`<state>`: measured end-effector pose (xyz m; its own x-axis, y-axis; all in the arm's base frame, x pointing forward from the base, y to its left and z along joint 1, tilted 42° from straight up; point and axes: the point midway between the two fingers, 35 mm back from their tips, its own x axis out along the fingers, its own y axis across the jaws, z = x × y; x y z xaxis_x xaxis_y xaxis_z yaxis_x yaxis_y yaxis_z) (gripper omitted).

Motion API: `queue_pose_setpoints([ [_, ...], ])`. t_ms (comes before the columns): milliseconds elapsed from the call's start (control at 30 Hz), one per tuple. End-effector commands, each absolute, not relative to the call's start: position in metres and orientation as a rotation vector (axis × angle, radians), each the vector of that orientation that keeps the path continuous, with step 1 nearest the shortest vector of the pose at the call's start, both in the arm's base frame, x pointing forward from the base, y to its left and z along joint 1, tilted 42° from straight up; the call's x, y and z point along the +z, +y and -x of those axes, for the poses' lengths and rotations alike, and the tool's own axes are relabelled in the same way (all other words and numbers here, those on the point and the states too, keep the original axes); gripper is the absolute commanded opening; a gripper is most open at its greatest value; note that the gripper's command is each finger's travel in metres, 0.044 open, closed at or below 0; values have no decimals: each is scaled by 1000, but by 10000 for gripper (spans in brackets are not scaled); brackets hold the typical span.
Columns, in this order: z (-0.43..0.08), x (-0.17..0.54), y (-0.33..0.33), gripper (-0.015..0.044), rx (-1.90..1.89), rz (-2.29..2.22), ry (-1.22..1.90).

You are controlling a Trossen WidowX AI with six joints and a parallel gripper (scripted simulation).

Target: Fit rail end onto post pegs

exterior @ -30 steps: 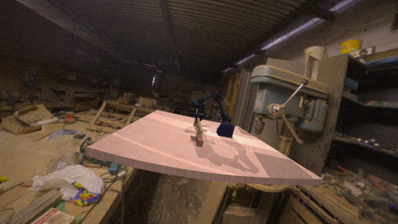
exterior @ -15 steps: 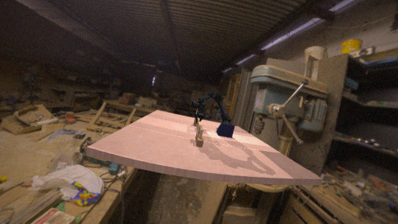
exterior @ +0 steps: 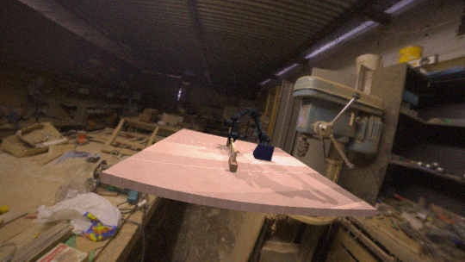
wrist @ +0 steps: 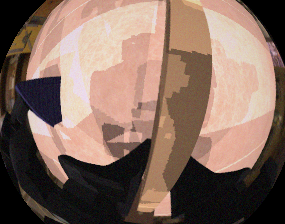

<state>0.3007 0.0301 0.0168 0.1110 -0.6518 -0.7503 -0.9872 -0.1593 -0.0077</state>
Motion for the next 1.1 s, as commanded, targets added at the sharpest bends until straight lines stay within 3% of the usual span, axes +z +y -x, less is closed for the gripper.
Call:
queue_pose_setpoints([
  [0, -301, 19, 30, 0, 842, 1873, 1587],
  [1067, -302, 26, 23, 0, 842, 1874, 1587],
])
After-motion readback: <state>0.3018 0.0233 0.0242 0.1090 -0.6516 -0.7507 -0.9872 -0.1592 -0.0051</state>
